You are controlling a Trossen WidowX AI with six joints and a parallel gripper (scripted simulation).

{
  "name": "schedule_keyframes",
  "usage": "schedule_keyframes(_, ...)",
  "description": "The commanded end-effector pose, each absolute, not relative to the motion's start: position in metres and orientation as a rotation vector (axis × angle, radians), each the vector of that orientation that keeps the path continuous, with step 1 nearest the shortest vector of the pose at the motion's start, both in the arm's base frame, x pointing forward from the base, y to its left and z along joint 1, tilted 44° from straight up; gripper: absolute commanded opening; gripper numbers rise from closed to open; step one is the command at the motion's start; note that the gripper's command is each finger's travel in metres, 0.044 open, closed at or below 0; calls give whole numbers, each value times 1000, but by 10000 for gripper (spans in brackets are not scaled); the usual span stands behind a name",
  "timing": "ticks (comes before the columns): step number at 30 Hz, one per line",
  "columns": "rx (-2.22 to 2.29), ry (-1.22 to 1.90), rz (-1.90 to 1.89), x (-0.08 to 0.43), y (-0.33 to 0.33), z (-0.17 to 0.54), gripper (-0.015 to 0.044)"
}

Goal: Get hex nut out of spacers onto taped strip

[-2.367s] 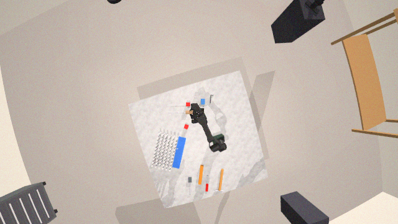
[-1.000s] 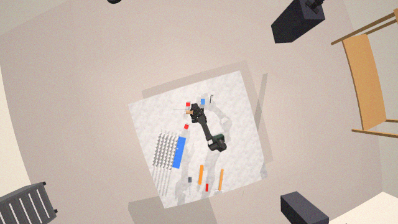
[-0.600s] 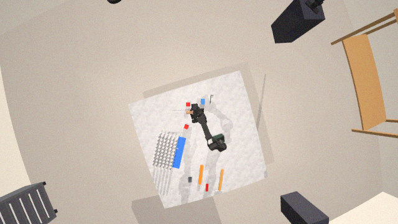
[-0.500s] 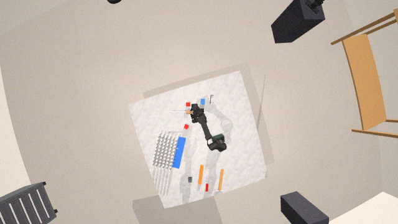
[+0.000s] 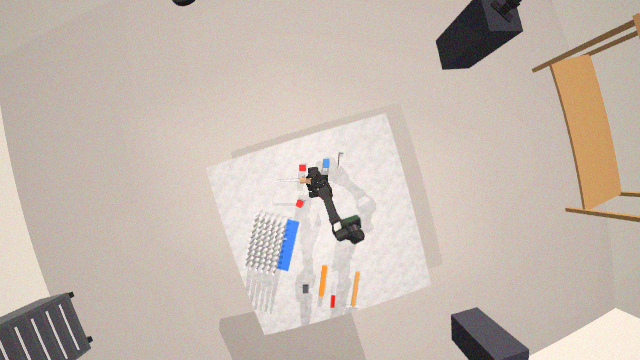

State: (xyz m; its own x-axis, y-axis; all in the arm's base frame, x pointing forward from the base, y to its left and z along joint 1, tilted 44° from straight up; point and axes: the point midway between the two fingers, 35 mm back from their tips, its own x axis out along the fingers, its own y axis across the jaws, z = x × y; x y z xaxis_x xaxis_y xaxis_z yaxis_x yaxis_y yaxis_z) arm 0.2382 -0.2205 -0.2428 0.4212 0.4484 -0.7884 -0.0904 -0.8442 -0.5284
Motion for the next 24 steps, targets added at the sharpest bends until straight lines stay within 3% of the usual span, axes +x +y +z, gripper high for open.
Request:
schedule_keyframes(1,-2173,-300,1421,237,-216,-245,0)
schedule_keyframes(24,-2172,-301,1420,231,-198,-257,0)
